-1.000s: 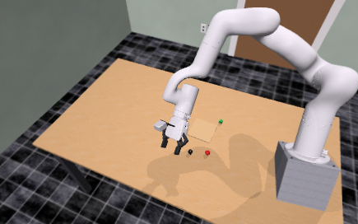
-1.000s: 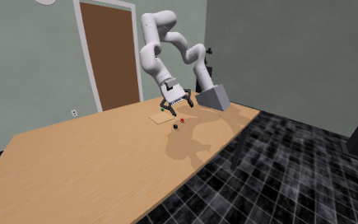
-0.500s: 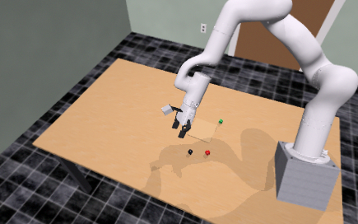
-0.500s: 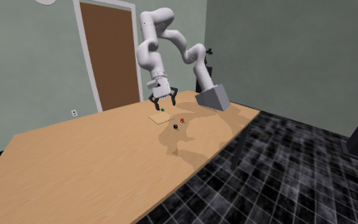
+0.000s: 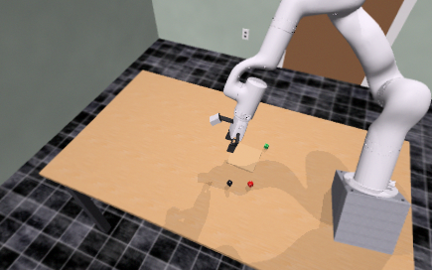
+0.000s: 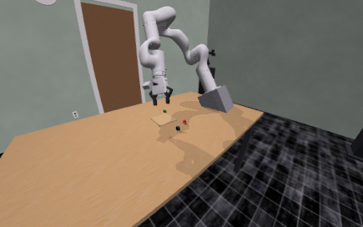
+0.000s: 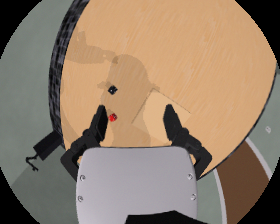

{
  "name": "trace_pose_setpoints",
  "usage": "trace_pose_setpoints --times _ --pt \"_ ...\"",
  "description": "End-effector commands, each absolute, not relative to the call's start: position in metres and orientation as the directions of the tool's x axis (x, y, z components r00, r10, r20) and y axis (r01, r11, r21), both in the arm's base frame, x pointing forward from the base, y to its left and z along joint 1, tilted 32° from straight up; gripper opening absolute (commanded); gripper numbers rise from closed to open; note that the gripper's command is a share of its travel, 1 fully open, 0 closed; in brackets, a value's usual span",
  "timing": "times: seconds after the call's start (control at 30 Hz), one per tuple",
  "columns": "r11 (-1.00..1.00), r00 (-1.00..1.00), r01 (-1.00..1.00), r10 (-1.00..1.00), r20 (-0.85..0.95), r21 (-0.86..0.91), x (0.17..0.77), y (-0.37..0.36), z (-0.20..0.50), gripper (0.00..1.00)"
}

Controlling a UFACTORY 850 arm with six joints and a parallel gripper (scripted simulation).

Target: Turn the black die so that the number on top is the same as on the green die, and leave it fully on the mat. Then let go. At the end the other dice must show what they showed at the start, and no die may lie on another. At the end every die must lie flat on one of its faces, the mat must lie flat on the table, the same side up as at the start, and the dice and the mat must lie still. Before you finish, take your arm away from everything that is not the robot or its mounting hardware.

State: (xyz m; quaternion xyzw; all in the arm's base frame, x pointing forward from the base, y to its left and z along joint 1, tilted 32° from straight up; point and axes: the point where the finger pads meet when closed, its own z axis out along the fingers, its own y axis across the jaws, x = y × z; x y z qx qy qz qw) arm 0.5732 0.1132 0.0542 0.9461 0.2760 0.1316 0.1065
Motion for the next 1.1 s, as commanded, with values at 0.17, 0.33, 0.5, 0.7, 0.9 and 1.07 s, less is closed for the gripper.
trace_pose_setpoints --times 0.17,0.33,0.5,0.7,0.9,1.07 --pt "-0.878 0.937 0.249 0.325 0.127 0.408 0.527 0.025 0.097 1.00" --pt "-0.874 0.967 0.155 0.230 0.110 0.460 0.502 -0.006 0.113 1.00" --pt "-0.864 0.981 0.096 0.166 0.099 0.494 0.483 -0.026 0.124 1.00" --pt "-0.852 0.990 0.049 0.112 0.091 0.522 0.467 -0.041 0.133 1.00" --pt "-0.852 0.990 0.049 0.112 0.091 0.522 0.467 -0.041 0.133 1.00" --pt "-0.852 0.990 0.049 0.112 0.091 0.522 0.467 -0.041 0.133 1.00"
